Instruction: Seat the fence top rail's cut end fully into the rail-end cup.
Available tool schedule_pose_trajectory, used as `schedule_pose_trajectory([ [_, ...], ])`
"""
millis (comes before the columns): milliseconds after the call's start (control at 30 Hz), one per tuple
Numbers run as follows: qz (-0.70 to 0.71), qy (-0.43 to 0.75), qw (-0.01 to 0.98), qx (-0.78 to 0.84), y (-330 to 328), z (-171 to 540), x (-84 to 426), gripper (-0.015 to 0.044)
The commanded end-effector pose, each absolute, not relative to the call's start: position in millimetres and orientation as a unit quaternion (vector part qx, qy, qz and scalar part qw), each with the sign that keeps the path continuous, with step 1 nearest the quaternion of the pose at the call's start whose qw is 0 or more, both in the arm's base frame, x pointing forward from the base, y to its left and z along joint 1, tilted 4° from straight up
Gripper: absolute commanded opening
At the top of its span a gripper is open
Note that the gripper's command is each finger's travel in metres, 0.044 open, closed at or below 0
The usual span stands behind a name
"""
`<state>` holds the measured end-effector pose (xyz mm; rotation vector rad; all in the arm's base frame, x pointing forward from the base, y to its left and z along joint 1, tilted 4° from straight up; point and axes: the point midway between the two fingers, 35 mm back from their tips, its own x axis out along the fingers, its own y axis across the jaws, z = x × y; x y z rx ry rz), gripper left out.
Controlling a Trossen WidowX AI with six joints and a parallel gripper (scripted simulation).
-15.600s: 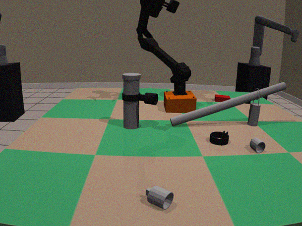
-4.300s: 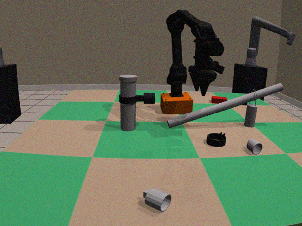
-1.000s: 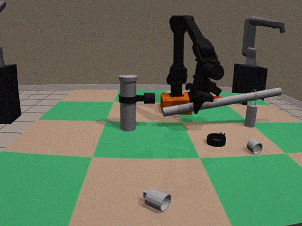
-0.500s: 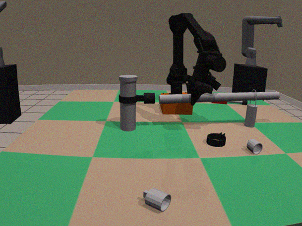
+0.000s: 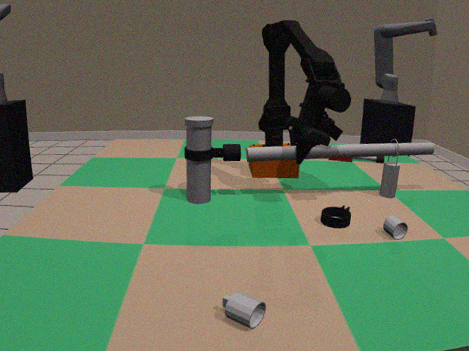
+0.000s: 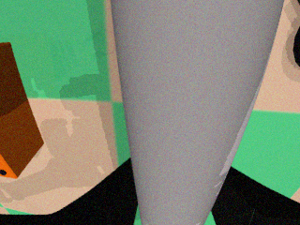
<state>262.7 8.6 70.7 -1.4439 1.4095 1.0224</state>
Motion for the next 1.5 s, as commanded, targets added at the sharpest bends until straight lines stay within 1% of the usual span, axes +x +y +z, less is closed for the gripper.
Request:
schedule_pose_trajectory([
  [0, 0.408, 0.563, 0.426, -0.580, 8, 75, 265, 0.0000],
  [533, 0.408, 0.563, 0.425, -0.580, 5, 80, 267, 0.0000],
  [1000, 0.412, 0.564, 0.423, -0.577, -14, 77, 265, 0.0000],
  [1467, 0.412, 0.564, 0.423, -0.577, -14, 77, 264, 0.0000],
])
